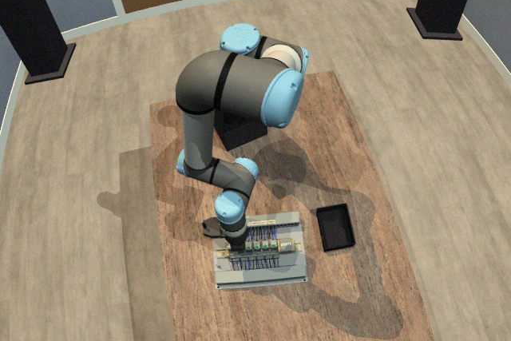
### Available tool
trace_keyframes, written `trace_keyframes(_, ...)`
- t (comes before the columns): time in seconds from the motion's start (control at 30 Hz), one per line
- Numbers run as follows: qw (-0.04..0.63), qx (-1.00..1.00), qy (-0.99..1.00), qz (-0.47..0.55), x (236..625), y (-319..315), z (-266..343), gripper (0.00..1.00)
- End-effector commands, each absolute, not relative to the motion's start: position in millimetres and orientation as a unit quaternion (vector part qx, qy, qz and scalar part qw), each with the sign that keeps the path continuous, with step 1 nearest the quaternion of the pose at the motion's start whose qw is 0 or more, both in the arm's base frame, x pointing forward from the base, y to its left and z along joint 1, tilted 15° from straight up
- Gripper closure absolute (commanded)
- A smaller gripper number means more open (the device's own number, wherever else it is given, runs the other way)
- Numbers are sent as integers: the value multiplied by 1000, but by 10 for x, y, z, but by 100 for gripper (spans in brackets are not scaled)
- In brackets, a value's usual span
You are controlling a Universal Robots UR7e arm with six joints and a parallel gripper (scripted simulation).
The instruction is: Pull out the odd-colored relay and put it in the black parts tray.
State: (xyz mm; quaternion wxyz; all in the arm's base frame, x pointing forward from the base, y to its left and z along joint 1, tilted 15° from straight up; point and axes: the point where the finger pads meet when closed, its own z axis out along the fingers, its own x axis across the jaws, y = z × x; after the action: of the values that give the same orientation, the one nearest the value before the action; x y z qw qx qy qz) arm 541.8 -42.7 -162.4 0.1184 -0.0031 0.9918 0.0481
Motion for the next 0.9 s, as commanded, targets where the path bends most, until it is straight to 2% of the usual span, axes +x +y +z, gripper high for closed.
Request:
trace_keyframes(0.0,119,-3,992,48,5404,-435,-1552,100)
trace_keyframes(0.87,119,-3,992,48,5300,-475,-1153,100)
